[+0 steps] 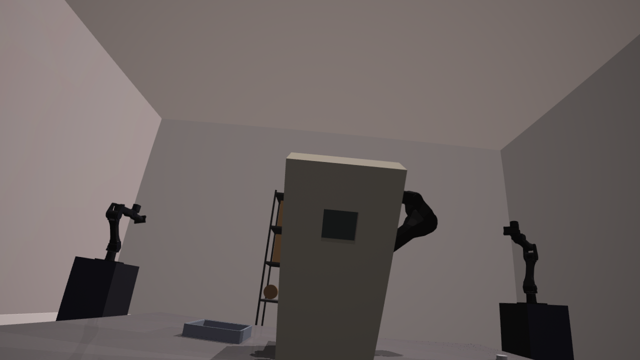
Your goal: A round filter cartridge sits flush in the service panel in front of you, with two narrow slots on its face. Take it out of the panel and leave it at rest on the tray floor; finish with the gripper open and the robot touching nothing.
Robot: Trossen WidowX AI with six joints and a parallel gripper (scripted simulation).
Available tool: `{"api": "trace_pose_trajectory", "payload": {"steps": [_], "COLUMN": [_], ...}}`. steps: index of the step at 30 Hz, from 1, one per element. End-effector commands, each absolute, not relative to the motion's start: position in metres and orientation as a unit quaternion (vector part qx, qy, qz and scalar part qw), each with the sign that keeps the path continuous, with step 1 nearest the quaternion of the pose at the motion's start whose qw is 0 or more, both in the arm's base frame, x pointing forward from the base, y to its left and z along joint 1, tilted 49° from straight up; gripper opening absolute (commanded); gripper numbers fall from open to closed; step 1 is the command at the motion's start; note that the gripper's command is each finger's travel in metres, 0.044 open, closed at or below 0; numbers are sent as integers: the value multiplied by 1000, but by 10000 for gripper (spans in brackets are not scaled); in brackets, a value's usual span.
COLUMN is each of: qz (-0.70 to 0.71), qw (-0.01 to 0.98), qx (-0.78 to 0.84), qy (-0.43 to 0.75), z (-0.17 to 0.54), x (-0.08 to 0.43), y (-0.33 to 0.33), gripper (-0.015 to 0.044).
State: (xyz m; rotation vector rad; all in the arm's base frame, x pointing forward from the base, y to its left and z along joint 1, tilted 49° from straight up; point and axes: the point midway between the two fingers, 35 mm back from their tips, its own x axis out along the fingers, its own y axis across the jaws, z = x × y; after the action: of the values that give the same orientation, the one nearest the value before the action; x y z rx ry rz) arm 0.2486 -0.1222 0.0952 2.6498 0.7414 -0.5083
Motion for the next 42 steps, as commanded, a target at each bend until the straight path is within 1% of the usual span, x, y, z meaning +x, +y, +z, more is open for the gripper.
{"api": "trace_pose_trajectory", "payload": {"steps": [1, 7, 11, 12, 24, 31, 35, 42], "qz": [-176, -176, -180, -180, -176, -176, -176, -176], "qw": [172, 172, 169, 169, 172, 173, 173, 178], "qx": [933, 933, 933, 933, 933, 933, 933, 933], "qy": [261, 261, 261, 261, 261, 261, 261, 259], "z": [88, 79, 82, 82, 80, 120, 124, 157], "x": [242, 234, 237, 237, 235, 270, 273, 274], "y": [-113, -102, -107, -107, -104, -148, -153, -192], "gripper": [0, 0, 105, 110, 110, 110, 110, 294]}}
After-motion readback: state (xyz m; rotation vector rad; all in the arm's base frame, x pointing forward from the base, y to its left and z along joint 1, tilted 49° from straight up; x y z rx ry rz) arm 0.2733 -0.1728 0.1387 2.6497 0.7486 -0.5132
